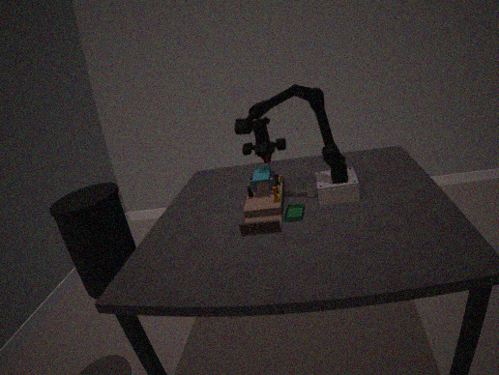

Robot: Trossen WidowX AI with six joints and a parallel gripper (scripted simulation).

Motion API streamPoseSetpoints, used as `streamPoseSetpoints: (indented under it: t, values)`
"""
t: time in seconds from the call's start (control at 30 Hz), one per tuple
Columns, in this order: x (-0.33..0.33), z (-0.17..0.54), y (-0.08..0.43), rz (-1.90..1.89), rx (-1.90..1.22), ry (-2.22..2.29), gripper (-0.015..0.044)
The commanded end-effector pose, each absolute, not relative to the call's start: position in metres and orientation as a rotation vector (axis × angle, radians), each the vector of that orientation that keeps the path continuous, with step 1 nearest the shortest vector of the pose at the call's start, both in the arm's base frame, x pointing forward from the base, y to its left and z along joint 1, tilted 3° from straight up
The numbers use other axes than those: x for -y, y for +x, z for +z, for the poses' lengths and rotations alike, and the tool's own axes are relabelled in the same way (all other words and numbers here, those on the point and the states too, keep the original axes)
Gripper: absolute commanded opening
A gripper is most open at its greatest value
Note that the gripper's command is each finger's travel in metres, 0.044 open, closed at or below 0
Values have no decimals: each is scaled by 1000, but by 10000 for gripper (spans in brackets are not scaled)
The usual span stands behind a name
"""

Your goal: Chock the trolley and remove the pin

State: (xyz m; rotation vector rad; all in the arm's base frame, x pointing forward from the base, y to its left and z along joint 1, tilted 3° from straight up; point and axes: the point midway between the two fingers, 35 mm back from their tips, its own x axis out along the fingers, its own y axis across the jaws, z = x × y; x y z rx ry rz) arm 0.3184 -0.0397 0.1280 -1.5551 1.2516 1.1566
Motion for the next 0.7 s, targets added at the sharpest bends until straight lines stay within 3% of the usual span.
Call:
streamPoseSetpoints:
  t: [0.0, 0.67]
  values:
    - [41, 132, 320, 1148, -1253, -1560, 0]
    - [71, 135, 320, 1147, -1255, -1562, 0]
